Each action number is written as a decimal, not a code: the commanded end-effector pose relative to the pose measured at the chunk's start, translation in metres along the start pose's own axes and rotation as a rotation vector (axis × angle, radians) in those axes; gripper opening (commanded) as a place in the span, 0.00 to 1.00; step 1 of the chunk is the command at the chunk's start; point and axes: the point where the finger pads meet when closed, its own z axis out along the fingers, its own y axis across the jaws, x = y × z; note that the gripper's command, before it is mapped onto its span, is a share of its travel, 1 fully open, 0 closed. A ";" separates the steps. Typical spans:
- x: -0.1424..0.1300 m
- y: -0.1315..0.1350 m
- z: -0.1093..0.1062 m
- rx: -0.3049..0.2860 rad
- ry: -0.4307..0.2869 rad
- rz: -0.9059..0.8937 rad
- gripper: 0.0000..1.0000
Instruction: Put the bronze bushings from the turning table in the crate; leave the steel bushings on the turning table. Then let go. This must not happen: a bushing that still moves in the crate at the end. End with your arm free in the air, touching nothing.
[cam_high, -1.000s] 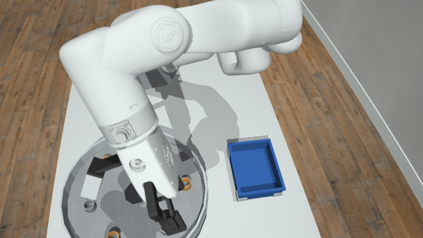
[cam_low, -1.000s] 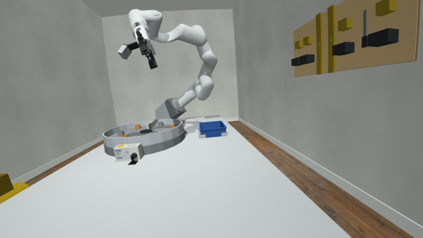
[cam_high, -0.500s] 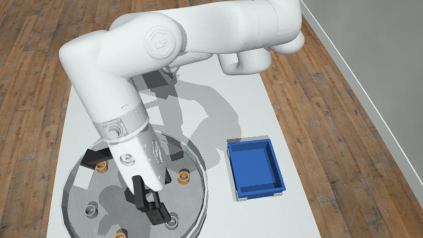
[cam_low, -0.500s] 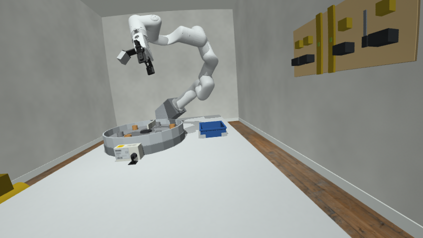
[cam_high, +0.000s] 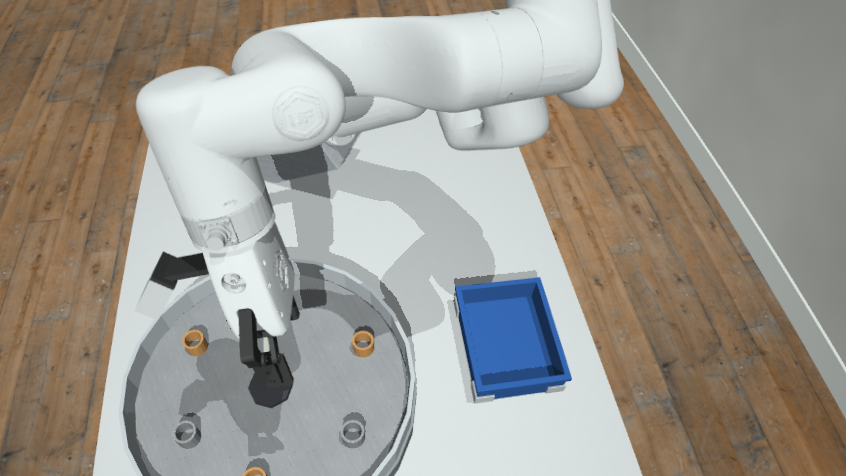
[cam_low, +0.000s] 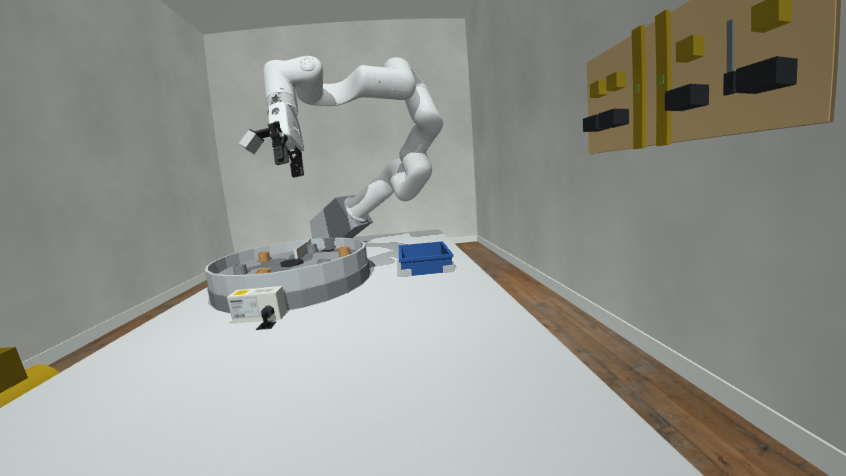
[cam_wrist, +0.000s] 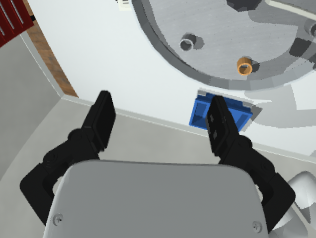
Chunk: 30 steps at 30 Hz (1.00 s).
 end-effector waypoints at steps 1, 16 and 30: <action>0.015 0.041 0.006 -0.040 0.052 -0.001 1.00; 0.033 0.154 0.024 -0.202 0.111 -0.023 1.00; 0.033 0.218 0.031 -0.301 0.118 -0.049 1.00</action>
